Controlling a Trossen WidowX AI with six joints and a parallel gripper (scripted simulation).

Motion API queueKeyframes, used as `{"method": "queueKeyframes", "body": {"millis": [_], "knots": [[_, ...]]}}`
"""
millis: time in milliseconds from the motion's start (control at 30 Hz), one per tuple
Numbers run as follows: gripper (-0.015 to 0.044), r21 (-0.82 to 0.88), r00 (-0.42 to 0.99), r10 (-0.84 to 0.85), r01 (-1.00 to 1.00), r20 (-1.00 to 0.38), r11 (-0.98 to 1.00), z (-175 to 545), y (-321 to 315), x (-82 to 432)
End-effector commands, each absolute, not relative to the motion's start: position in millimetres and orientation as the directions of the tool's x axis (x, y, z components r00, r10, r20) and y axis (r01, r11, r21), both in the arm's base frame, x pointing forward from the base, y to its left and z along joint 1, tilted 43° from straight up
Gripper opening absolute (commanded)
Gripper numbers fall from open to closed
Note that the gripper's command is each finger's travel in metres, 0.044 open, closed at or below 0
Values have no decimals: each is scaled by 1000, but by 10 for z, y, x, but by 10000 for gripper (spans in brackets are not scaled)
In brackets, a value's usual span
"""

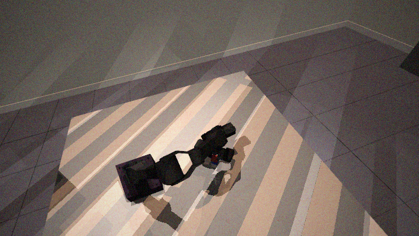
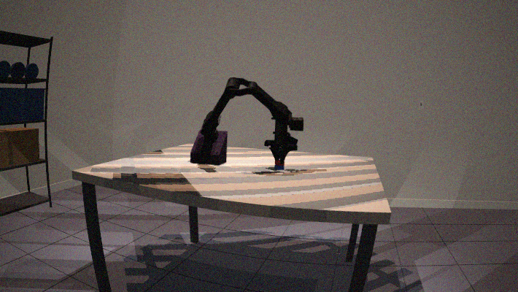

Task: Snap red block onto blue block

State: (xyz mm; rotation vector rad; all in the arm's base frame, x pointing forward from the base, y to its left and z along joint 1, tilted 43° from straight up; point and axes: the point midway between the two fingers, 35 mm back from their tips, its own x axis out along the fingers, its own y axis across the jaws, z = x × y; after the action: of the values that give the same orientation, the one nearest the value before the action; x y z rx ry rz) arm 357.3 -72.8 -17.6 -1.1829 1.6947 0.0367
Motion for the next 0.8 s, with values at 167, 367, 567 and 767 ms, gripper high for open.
{"method": "queueKeyframes", "body": {"millis": [167,367,567,767], "knots": [[0,-482,6,-679,-709,-734,515,22,-548,3576],[0,-482,6,-680,-710,-733,514,110,-472,3571],[0,-483,6,-681,-710,-733,513,-49,-619,3567],[0,-483,6,-681,-710,-732,513,-88,-659,3568]]}}
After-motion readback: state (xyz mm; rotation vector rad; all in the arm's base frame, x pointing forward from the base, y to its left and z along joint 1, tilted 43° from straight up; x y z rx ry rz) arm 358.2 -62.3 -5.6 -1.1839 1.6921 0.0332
